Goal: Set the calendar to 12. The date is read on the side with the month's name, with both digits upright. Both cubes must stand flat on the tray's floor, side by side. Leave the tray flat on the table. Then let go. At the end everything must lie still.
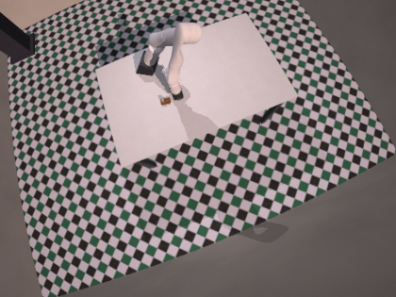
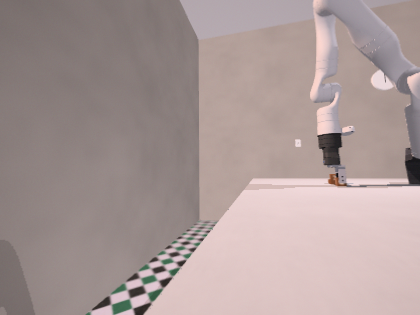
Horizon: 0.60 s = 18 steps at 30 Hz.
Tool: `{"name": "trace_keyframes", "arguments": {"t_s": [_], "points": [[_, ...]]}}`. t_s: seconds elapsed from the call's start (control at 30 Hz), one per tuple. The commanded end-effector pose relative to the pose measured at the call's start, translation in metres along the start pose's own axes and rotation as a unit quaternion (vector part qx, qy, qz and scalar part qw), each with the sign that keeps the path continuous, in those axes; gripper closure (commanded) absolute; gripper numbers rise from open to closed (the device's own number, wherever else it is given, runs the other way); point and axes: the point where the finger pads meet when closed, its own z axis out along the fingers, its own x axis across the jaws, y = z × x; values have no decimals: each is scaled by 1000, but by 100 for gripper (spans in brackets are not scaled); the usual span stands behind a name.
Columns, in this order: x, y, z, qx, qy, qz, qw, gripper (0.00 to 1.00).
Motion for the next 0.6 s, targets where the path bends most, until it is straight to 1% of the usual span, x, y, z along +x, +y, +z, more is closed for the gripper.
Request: {"name": "trace_keyframes", "arguments": {"t_s": [0.0,0.23,0.3,0.57], "points": [[0,1,-3,-2,0,0,1000,13],[0,1,-12,-2,0,0,1000,13],[0,1,-12,-2,0,0,1000,13],[0,1,-27,-2,0,0,1000,13]]}}
